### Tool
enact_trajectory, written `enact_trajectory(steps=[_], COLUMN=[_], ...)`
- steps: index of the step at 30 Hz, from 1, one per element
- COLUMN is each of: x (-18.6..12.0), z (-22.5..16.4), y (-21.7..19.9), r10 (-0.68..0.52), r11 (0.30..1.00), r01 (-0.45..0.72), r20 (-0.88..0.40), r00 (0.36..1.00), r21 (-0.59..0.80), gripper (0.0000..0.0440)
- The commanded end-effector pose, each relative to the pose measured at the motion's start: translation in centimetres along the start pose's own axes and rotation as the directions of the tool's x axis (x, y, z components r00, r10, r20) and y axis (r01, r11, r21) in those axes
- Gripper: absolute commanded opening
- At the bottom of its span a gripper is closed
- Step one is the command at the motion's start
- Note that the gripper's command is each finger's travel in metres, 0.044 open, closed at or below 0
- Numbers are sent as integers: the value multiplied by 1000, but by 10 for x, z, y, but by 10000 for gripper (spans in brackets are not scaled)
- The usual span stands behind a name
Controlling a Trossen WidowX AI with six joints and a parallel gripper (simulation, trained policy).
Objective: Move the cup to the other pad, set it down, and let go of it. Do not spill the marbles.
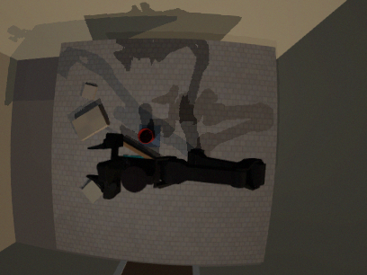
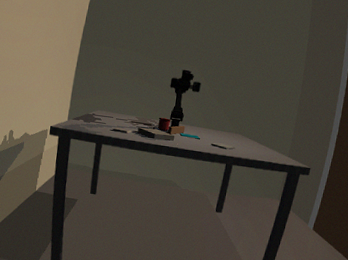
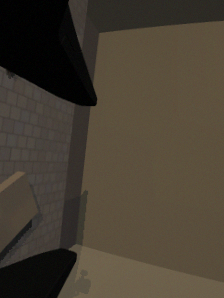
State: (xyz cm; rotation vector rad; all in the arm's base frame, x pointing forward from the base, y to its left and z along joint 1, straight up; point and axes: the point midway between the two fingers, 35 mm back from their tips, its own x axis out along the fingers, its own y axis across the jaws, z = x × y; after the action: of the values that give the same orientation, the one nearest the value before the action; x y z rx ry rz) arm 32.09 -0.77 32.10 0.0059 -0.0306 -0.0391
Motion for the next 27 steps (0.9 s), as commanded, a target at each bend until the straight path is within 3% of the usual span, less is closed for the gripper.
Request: enact_trajectory(steps=[1,12,27], x=[0,-2,-3], z=[-1,-22,-42], y=[0,6,22], r10=[-2,5,55], r11=[1000,998,988], r01=[2,4,1], r20=[-7,-139,-361], r00=[1000,990,931], r21=[4,63,154], gripper=[374,94,67])
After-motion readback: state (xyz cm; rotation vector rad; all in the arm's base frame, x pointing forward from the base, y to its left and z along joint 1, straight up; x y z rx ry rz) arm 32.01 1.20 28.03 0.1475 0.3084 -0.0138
